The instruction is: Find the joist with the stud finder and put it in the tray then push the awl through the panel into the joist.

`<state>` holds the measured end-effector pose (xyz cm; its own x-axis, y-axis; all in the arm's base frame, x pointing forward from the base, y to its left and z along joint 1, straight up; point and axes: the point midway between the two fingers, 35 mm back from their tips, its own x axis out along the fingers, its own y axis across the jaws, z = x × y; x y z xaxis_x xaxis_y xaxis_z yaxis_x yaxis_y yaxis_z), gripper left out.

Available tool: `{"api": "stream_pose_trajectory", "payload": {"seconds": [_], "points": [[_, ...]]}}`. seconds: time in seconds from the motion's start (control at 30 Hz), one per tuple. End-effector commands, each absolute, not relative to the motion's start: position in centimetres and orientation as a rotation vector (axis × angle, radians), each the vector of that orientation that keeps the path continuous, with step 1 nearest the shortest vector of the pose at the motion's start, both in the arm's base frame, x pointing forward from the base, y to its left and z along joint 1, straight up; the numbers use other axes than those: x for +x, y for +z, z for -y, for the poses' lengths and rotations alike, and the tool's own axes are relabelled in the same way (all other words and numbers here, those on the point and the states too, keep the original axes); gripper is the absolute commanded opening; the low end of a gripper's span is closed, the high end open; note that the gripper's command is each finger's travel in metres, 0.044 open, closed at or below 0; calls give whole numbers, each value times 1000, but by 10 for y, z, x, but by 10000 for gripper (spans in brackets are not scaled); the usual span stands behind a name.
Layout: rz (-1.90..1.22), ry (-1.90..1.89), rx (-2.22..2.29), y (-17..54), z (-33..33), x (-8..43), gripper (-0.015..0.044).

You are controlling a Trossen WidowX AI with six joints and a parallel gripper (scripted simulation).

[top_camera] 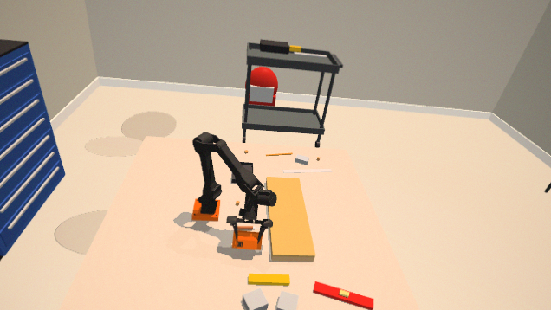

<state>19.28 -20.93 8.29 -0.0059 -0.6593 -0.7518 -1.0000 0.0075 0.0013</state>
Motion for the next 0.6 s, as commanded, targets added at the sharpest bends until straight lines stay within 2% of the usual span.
{"api": "stream_pose_trajectory", "payload": {"seconds": [0.0, 0.57], "points": [[-1748, 731, -1731, 85, 209, 192, 0], [-1822, 644, -1804, 82, 207, 193, 0]]}}
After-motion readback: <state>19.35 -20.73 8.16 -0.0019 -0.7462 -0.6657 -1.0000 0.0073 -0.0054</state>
